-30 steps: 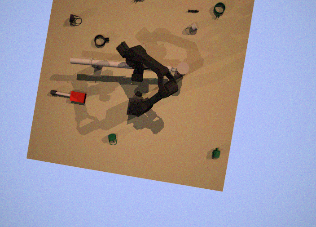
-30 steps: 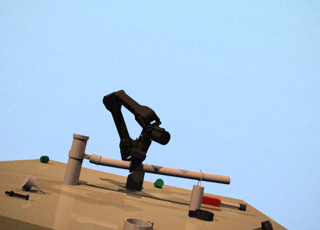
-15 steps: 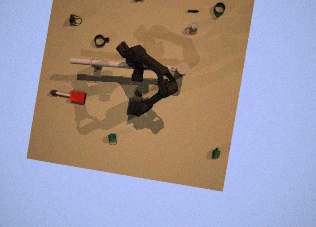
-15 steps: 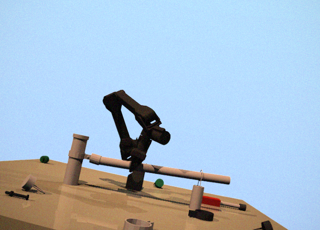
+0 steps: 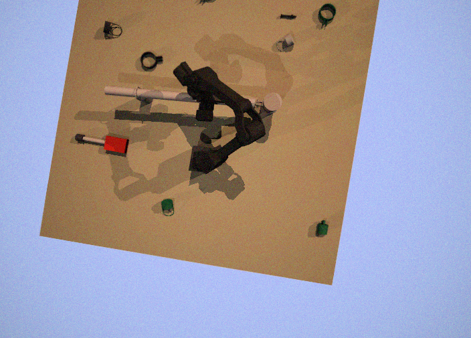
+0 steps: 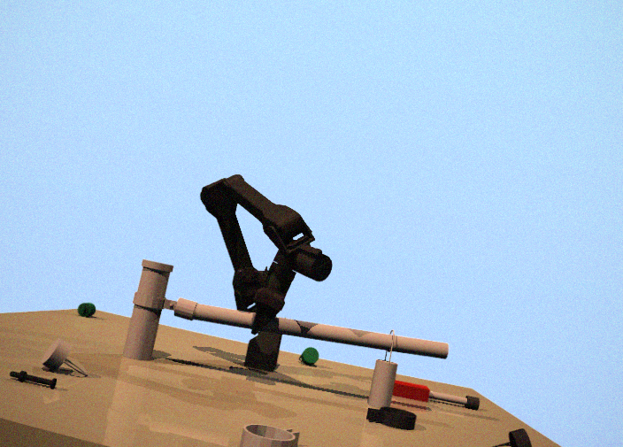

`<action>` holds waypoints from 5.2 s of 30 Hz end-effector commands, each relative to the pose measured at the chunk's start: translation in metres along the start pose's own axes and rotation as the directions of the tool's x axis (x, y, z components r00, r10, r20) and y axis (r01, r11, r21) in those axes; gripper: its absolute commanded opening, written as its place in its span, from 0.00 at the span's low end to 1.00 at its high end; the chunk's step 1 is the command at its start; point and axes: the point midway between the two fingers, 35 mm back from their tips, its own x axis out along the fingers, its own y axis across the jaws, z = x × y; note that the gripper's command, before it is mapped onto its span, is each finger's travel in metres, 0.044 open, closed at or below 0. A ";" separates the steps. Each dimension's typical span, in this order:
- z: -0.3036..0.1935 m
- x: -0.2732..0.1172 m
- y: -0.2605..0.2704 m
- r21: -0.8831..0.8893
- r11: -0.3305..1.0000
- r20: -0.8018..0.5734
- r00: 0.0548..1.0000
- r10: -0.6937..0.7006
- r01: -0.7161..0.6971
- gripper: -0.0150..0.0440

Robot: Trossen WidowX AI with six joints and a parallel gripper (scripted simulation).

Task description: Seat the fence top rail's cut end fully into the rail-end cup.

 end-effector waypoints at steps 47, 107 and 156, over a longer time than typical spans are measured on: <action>0.002 -0.002 0.000 -0.001 1.000 0.004 1.000 -0.003 0.003 0.25; 0.027 0.002 0.003 -0.001 1.000 0.005 1.000 -0.003 0.003 0.25; 0.006 -0.038 0.001 -0.004 1.000 -0.006 1.000 -0.012 0.012 1.00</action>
